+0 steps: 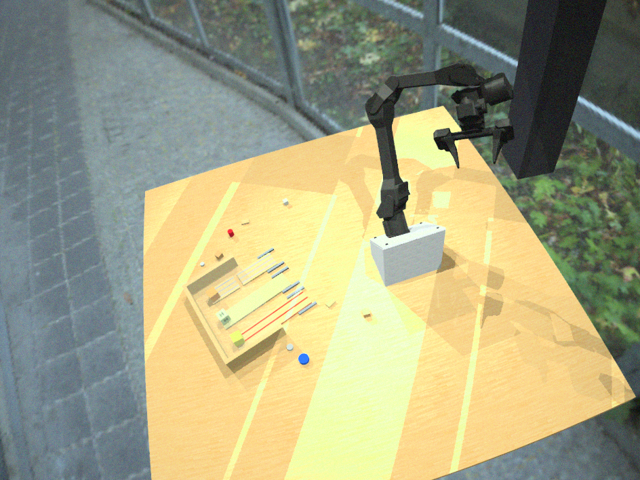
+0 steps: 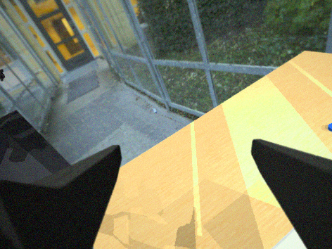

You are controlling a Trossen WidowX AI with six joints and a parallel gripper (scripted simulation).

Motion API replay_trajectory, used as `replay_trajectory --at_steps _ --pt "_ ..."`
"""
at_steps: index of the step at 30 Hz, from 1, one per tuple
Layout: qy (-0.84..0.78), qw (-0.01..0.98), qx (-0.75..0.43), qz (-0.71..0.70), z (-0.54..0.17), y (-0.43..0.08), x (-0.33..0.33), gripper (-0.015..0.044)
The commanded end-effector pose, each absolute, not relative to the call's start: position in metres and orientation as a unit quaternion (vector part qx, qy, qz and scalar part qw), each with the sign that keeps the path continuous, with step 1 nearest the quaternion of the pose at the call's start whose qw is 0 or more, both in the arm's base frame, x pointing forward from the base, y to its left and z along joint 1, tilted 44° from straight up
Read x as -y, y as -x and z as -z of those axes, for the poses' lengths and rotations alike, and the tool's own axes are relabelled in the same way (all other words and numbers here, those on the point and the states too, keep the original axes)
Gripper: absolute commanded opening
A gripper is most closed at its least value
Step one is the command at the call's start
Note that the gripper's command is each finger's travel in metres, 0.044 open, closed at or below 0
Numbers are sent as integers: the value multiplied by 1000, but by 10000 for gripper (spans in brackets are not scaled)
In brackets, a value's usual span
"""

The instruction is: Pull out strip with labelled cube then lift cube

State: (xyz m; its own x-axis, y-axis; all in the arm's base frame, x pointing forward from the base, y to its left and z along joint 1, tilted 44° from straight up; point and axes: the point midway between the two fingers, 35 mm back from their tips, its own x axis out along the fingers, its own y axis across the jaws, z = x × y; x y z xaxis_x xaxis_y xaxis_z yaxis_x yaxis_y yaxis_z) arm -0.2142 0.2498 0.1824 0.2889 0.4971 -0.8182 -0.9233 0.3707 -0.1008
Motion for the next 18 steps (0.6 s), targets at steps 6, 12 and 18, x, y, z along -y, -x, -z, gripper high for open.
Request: replay_trajectory --at_steps 6,12,18 --pt "283 775 -343 -448 -163 158 -301 400" --pt "275 814 -317 -403 -142 71 -341 400" --pt "282 846 -291 -347 -126 -21 -351 400"
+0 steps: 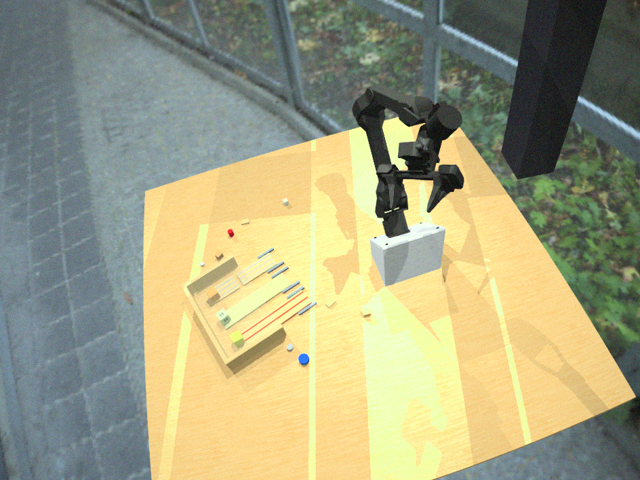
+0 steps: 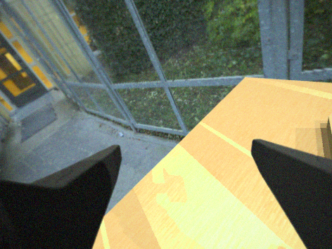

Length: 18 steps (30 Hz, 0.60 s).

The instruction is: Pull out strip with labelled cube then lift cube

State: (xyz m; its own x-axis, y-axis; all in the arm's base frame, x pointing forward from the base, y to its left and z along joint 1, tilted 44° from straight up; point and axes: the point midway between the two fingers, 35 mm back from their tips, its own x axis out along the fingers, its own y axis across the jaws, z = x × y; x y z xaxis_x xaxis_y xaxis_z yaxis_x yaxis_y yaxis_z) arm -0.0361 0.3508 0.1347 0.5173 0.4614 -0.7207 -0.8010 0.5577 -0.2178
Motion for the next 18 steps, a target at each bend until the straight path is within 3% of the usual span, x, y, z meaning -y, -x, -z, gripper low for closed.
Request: replay_trajectory --at_steps 1,9,18 --pt "284 851 -286 -337 -124 -36 -349 400" --pt "313 886 -251 -232 -105 -152 -308 400" --pt "349 905 -233 -76 -89 -253 -210 400"
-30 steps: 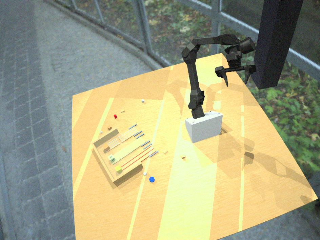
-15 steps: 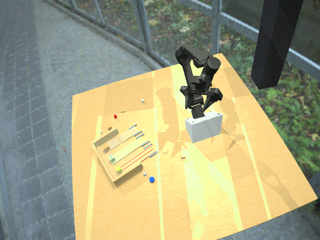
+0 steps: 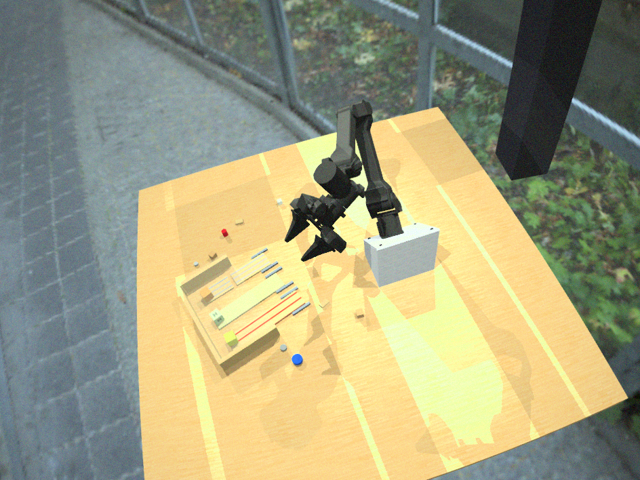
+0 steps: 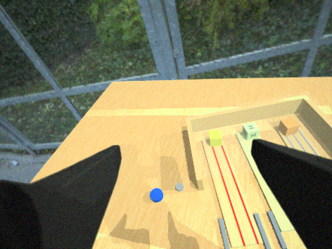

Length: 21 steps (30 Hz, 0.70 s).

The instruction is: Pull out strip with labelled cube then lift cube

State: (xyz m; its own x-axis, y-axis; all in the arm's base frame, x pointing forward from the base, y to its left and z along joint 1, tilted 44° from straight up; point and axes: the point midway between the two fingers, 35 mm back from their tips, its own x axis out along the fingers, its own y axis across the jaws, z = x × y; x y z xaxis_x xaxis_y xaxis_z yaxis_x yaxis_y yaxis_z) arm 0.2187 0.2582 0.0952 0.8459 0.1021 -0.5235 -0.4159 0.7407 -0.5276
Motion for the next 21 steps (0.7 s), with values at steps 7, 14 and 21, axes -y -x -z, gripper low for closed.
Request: replay_trajectory --at_steps 7,14,21 --pt "373 896 -238 46 -82 -289 -120 400" --pt "373 895 -238 49 -82 -289 -118 400" --pt "373 895 -238 49 -82 -289 -118 400"
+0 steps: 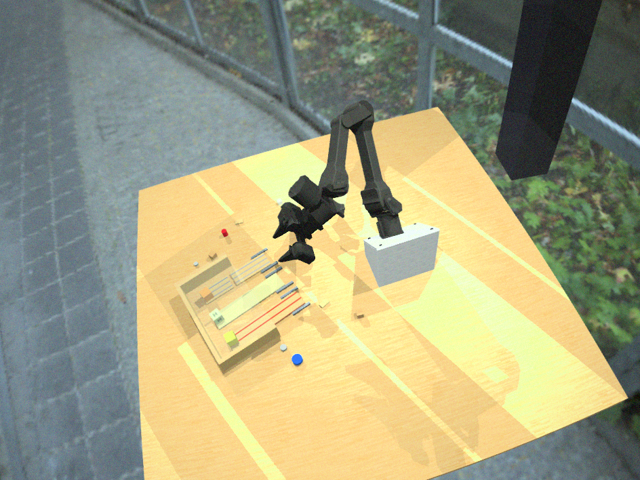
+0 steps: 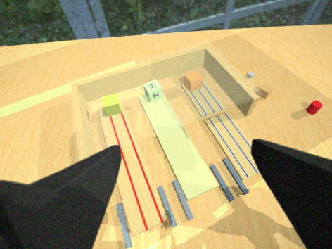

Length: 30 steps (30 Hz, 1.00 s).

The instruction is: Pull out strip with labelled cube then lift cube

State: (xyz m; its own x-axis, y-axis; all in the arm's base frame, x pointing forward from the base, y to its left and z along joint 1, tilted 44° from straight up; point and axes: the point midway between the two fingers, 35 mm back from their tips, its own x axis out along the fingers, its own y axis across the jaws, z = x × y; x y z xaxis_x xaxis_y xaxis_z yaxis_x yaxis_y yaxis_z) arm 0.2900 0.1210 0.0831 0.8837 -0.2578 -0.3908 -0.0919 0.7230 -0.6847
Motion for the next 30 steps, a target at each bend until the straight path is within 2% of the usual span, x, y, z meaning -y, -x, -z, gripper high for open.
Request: replay_trajectory --at_steps 1,6,9,21,30 --pt "373 895 -238 49 -82 -289 -118 400" --pt "373 895 -238 49 -82 -289 -118 400" --pt "386 882 -267 53 -77 -300 -117 321" --pt "438 736 -509 82 -40 -362 -78 6" --pt "434 618 -649 95 -28 -379 -35 0"
